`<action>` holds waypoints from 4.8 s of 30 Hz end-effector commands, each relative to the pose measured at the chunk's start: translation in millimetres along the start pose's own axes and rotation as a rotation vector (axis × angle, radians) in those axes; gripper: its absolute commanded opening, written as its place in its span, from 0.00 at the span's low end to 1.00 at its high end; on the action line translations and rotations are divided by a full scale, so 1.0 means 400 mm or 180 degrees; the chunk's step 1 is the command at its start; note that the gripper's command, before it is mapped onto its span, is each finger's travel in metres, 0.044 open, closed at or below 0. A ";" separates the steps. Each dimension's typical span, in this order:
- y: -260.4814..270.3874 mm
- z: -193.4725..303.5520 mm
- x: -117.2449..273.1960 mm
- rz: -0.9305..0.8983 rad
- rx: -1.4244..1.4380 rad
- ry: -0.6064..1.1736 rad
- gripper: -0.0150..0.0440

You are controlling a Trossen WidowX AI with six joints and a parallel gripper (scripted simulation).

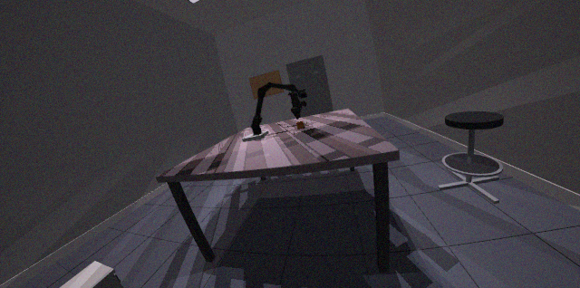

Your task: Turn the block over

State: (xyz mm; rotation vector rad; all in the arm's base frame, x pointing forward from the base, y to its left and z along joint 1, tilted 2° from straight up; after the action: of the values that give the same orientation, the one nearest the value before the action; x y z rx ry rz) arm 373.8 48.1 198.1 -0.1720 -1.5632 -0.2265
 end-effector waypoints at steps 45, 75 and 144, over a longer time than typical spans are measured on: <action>0.002 0.000 -0.141 -0.0023 0.0006 -0.0010 0.59; 0.001 0.004 -0.068 -0.0037 0.0009 -0.0079 0.25; -0.039 0.185 -0.265 -0.0720 0.0016 -0.2844 0.25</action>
State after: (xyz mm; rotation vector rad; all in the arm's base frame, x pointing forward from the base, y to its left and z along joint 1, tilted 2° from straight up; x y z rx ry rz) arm 306.2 55.6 100.3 -0.0900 -2.4227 -0.3476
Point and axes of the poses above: the point midway between the two fingers, 35 mm back from their tips, its own x axis back along the fingers, its own y axis across the jaws, z = x × y, the point moved 10 cm from there along x, back along the fingers, and after that the axes turned 14 degrees about -x, right-handed, at the moved point
